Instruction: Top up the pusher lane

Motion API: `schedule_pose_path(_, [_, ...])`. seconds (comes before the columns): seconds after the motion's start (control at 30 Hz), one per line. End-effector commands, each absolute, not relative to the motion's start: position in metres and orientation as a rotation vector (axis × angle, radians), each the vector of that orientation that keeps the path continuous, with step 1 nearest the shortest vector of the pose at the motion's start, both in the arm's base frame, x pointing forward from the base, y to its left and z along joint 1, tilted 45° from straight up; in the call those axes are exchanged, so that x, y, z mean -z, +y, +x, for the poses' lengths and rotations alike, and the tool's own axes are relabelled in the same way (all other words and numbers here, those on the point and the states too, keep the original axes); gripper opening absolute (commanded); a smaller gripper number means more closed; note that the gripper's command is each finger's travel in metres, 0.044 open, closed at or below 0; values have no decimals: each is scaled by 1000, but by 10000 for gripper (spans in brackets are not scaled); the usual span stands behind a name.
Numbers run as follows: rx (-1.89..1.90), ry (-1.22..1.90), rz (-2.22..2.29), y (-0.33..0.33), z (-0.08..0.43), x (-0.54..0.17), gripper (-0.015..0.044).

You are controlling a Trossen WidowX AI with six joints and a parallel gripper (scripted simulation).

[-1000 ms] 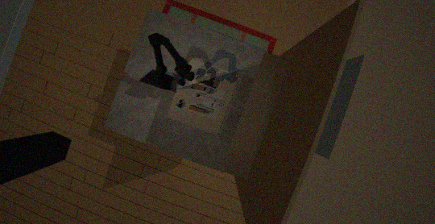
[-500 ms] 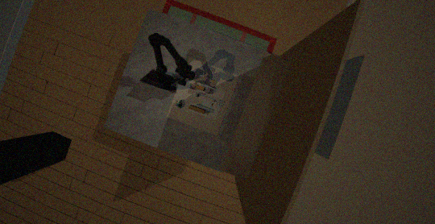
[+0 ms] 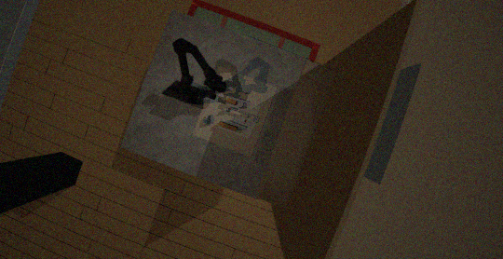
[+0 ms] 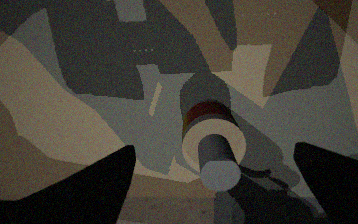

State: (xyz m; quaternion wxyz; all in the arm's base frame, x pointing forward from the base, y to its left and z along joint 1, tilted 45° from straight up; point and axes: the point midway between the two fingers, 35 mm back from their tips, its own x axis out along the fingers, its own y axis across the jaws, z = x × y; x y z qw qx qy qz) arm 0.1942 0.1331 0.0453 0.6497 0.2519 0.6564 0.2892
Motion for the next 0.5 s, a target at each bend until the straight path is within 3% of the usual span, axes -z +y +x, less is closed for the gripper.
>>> schedule_pose_path(0.0, [-652,1502,579,138,193,-38,440])
schedule_pose_path(0.37, [-654,1501,580,149,191,-28,440])
schedule_pose_path(0.47, [-654,1501,580,149,191,-28,361])
